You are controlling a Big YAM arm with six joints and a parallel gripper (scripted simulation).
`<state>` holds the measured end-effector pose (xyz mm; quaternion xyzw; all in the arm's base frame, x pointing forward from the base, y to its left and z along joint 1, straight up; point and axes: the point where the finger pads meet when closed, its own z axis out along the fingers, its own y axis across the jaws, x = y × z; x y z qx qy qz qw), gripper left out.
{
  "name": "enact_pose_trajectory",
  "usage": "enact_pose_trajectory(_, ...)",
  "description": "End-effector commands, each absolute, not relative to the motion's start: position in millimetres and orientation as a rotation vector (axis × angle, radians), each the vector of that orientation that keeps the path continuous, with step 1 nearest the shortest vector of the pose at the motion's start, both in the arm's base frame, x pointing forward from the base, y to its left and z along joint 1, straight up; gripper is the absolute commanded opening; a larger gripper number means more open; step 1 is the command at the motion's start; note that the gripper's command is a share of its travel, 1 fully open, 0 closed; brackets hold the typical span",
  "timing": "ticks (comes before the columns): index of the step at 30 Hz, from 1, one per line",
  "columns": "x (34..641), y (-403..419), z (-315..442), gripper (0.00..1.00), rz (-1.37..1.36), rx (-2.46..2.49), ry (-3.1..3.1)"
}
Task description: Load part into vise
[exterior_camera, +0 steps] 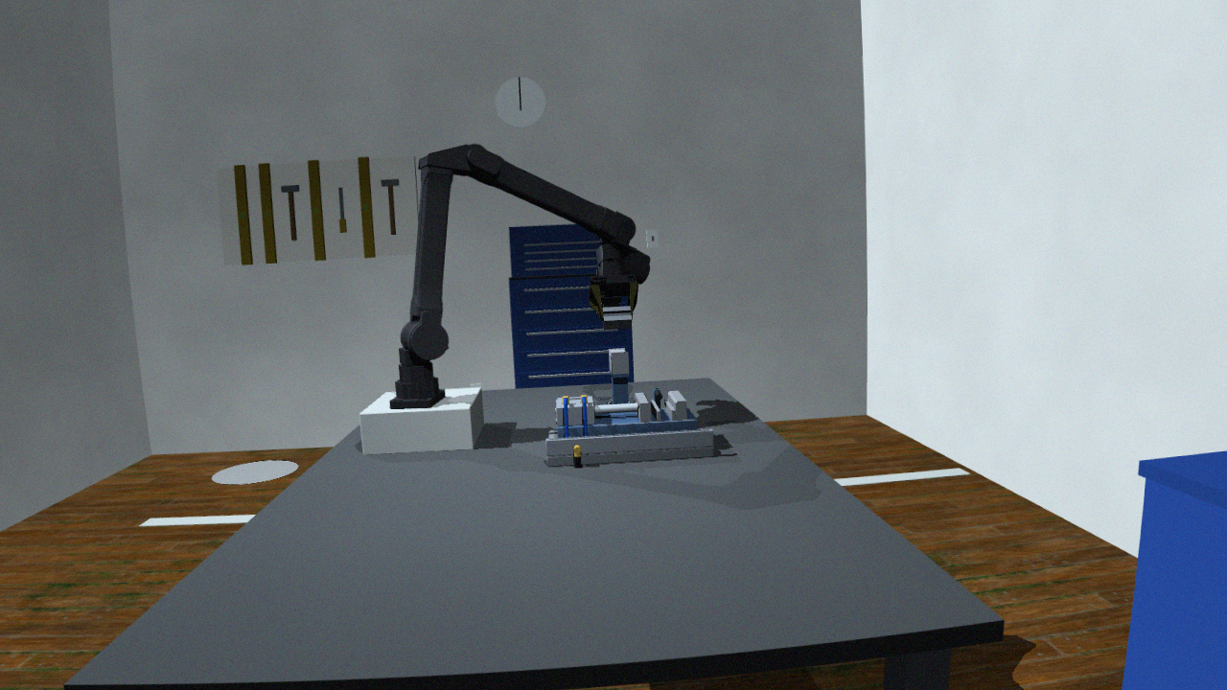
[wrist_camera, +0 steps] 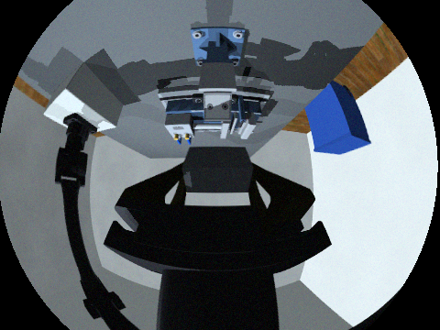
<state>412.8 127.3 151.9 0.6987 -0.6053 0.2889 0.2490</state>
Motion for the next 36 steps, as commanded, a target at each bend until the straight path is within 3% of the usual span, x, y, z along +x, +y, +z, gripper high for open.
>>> enact_pose_trajectory(1, 421.8, 139.5, 161.8, 0.0, 0.813, 1.914, -1.657)
enact_pose_trajectory(36, 416.1, 135.8, 132.5, 0.0, 0.805, 1.91, -1.645)
